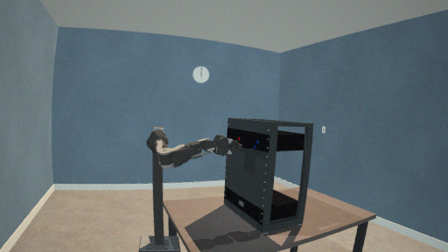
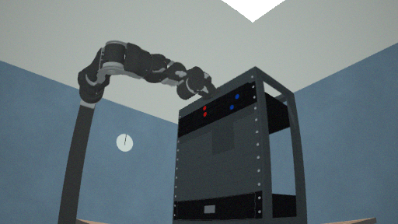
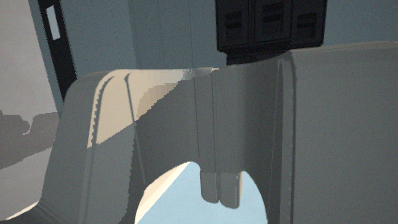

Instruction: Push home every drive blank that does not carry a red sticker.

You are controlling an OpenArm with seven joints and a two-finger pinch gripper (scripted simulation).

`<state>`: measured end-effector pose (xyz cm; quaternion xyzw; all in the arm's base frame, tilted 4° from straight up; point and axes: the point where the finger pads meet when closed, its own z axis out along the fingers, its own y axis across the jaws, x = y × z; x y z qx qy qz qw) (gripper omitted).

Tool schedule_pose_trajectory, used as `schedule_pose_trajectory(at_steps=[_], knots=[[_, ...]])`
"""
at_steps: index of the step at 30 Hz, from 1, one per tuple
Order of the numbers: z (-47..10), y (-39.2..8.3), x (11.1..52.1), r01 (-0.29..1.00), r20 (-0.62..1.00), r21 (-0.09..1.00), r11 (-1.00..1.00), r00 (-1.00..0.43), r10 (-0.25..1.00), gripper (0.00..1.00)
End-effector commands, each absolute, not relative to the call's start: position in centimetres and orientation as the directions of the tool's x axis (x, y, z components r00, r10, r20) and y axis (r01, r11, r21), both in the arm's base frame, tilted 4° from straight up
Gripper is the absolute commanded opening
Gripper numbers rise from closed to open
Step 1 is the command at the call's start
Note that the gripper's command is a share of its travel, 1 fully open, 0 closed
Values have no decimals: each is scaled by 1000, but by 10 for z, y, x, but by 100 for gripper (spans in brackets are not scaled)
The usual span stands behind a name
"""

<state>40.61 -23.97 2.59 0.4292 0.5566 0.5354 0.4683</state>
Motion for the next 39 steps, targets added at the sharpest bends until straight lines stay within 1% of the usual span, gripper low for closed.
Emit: schedule_pose_trajectory(at_steps=[1,4,14,18,22,24,32,39], knots=[[39,-245,404,-31,-64,998,59,-192,979,0],[48,-250,402,-32,-64,998,59,-193,979,0],[49,-249,408,-31,-64,998,59,-192,979,0],[49,-246,421,-31,-64,998,59,-192,979,0],[49,-242,443,-30,-63,998,59,-192,979,0],[49,-242,443,-30,-63,998,59,-192,979,0],[49,-233,486,-28,-63,998,58,-192,979,0],[50,-231,495,-29,-64,998,59,-194,979,0]])
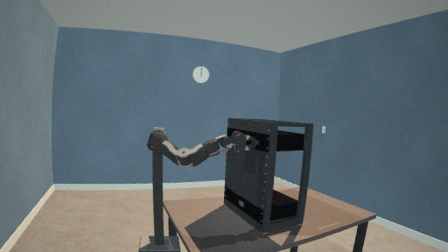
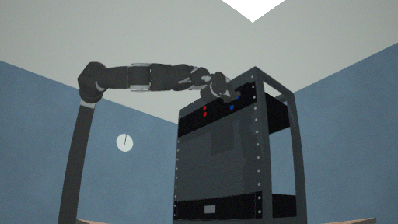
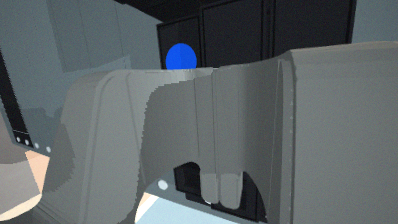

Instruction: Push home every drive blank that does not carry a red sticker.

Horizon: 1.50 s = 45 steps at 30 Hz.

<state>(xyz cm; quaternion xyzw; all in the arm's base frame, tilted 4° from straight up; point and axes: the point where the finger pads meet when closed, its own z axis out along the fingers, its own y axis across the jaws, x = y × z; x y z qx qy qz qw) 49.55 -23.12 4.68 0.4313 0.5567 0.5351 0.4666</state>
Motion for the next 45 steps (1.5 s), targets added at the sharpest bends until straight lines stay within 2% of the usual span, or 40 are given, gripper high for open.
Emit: schedule_pose_trajectory(at_steps=[1,45], knots=[[50,-231,495,-29,-64,998,59,-194,979,0],[51,-230,497,-28,-63,998,59,-193,979,0]])
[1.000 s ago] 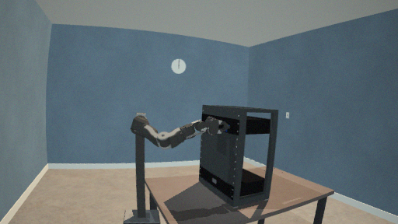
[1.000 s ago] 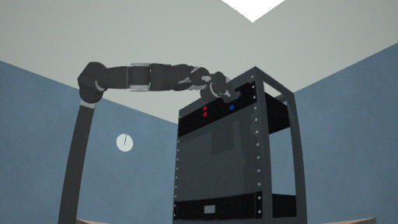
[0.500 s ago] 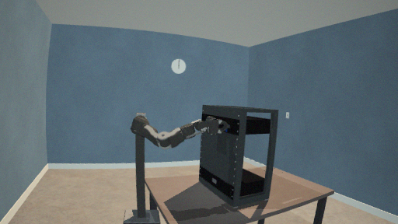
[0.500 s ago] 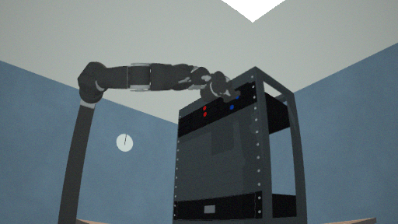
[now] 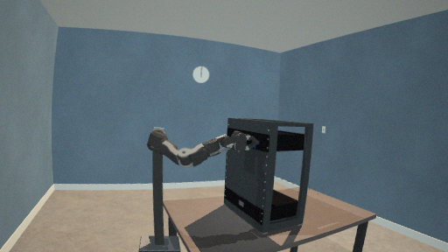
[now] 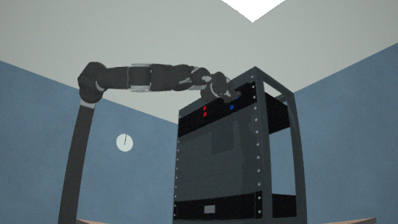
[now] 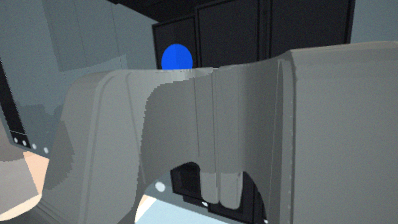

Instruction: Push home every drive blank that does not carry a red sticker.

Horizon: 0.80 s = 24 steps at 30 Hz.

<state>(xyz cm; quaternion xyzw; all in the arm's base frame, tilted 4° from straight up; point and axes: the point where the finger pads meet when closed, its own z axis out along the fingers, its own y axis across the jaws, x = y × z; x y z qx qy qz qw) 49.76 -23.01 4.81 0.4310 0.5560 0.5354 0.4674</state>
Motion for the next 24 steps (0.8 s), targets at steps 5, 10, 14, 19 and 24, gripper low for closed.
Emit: schedule_pose_trajectory(at_steps=[5,10,14,19,24], knots=[[51,-229,498,-29,-63,998,59,-194,979,0],[51,-229,498,-29,-63,998,59,-194,979,0],[51,-229,499,-28,-63,998,58,-192,979,0],[52,-229,501,-28,-63,998,59,-193,979,0],[52,-229,501,-29,-63,998,59,-194,979,0]])
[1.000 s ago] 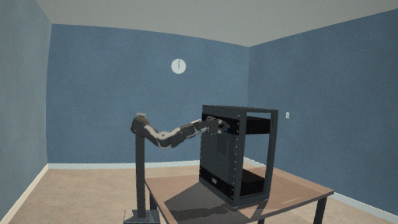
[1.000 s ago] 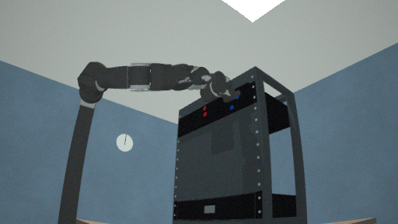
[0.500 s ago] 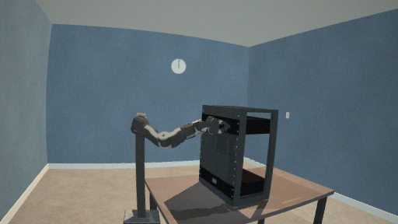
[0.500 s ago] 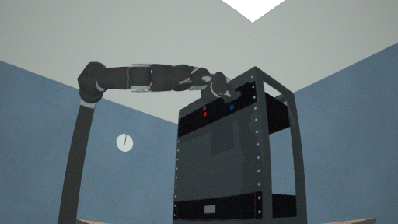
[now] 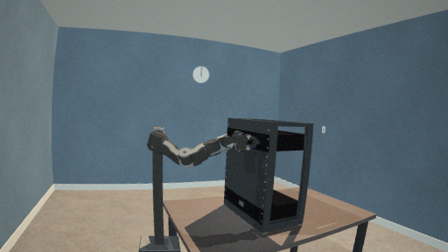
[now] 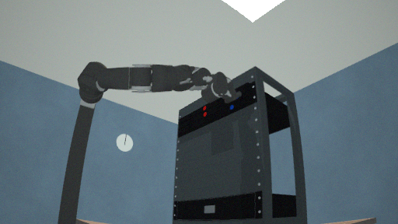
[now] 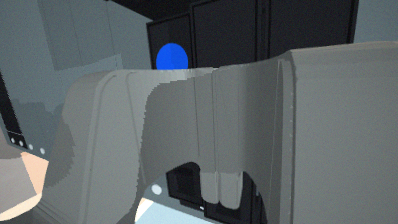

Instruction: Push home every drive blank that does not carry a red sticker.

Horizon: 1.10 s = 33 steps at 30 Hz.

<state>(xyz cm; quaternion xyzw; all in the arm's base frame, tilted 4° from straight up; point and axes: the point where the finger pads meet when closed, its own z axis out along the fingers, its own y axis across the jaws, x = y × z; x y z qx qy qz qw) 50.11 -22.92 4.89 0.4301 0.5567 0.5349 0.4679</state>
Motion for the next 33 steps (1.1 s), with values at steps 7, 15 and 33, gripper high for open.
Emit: schedule_pose_trajectory(at_steps=[7,15,33], knots=[[51,-229,502,-27,-63,998,58,-193,979,0],[52,-228,504,-28,-63,998,59,-194,979,0],[53,-226,506,-29,-64,998,59,-194,979,0]])
